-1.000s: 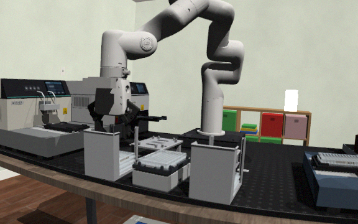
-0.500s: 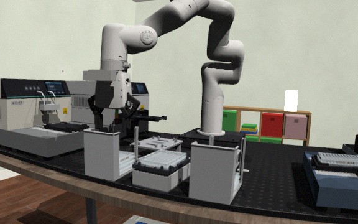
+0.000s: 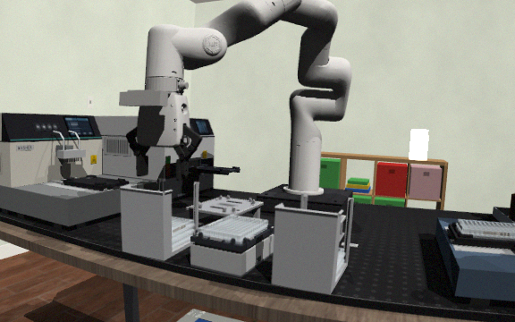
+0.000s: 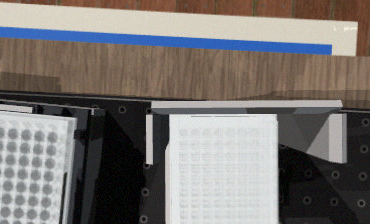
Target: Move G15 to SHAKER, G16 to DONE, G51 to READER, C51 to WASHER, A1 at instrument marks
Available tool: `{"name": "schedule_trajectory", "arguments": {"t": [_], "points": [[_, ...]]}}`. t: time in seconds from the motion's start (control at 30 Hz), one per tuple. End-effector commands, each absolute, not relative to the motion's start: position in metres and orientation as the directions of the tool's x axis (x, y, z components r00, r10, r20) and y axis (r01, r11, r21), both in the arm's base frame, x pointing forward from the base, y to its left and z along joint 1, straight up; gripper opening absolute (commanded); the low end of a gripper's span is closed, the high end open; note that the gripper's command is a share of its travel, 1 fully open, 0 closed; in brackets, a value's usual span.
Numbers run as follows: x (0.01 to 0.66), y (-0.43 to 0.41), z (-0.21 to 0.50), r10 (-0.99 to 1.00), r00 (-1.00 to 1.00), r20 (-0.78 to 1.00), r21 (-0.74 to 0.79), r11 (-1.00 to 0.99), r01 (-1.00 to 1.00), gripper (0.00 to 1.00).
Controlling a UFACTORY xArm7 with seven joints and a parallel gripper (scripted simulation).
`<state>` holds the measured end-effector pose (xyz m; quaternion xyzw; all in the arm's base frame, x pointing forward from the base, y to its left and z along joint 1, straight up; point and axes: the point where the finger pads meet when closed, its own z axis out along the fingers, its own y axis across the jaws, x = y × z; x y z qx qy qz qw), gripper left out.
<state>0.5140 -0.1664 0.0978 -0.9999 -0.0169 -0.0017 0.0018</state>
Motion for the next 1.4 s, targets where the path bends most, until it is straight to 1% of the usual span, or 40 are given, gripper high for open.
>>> {"name": "schedule_trajectory", "arguments": {"t": [0.0, 1.37], "points": [[0.515, -0.167, 0.104, 0.033, 0.999, 0.008, -0.002, -0.999, 0.033, 1.00], [0.515, -0.167, 0.154, 0.034, 0.999, 0.008, -0.002, -0.999, 0.034, 1.00]]}}
